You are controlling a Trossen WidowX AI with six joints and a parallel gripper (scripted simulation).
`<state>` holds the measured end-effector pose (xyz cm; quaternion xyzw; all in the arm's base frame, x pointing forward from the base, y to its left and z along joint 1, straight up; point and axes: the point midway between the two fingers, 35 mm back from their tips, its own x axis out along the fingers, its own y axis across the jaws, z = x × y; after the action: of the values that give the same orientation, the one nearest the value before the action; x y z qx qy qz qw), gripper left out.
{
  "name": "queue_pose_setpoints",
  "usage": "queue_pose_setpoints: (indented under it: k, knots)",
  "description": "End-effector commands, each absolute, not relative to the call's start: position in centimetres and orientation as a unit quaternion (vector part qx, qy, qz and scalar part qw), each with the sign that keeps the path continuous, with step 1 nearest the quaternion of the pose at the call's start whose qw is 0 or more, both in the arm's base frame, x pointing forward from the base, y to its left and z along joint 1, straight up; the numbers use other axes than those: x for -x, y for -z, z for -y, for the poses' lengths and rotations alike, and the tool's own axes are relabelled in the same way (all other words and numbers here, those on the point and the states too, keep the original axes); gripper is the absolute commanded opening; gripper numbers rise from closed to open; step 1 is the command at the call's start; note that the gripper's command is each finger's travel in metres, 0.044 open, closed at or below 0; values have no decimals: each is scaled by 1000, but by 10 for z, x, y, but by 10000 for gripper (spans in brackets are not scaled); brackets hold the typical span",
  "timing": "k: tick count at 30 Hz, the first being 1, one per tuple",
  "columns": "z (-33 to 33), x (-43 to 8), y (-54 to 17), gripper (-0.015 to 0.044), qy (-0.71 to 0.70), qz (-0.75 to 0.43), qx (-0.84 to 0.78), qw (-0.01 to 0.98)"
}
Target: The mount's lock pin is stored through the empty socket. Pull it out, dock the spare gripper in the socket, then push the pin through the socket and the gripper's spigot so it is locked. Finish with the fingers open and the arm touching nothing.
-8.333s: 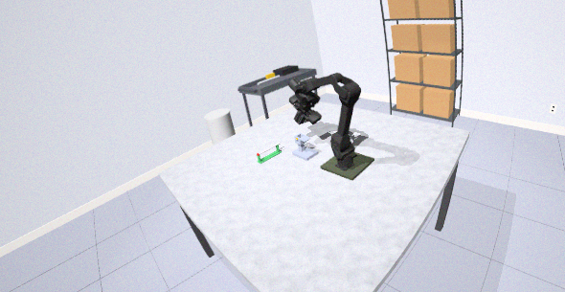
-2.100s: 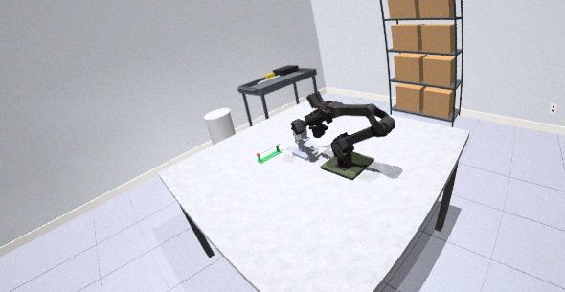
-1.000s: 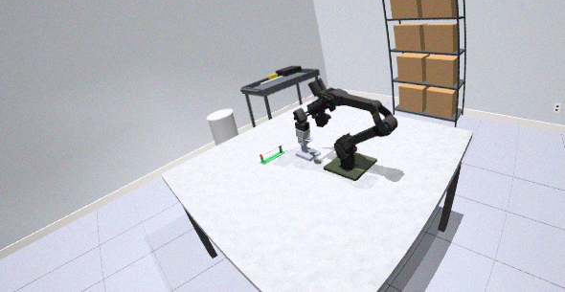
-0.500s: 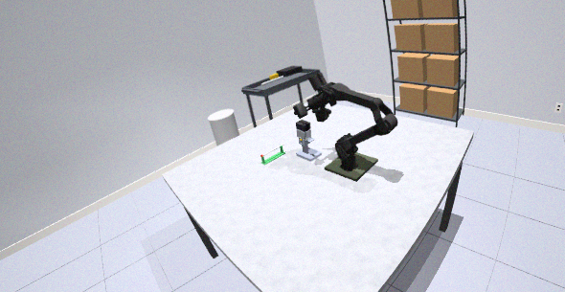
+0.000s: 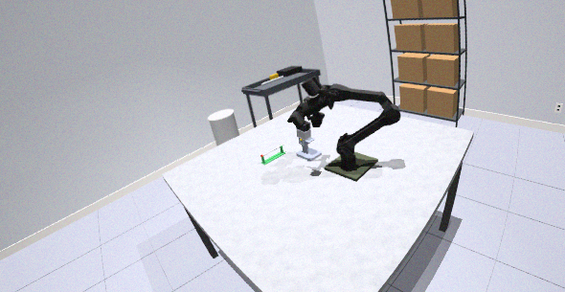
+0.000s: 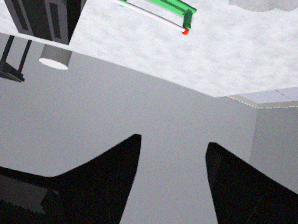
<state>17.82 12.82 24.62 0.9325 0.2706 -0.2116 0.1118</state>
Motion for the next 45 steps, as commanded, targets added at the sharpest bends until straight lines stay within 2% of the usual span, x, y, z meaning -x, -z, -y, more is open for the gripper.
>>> queue_pose_setpoints:
  k: [1, 5, 11, 18, 24, 28, 33, 45]
  knots:
    - [-142, -163, -251, 180, 197, -307, -923, 125]
    - [-144, -164, -253, 180, 193, -312, -916, 160]
    - [-152, -187, -264, 180, 164, -344, -812, 442]
    - [-165, -218, -270, 180, 119, -402, -575, 703]
    - [-176, -248, -266, 180, 57, -457, -309, 832]
    - [-182, -269, -259, 180, 1, -492, -118, 862]
    - [-187, -290, -248, 180, -56, -520, 47, 851]
    - [-191, -334, -212, 180, -235, -549, 388, 702]
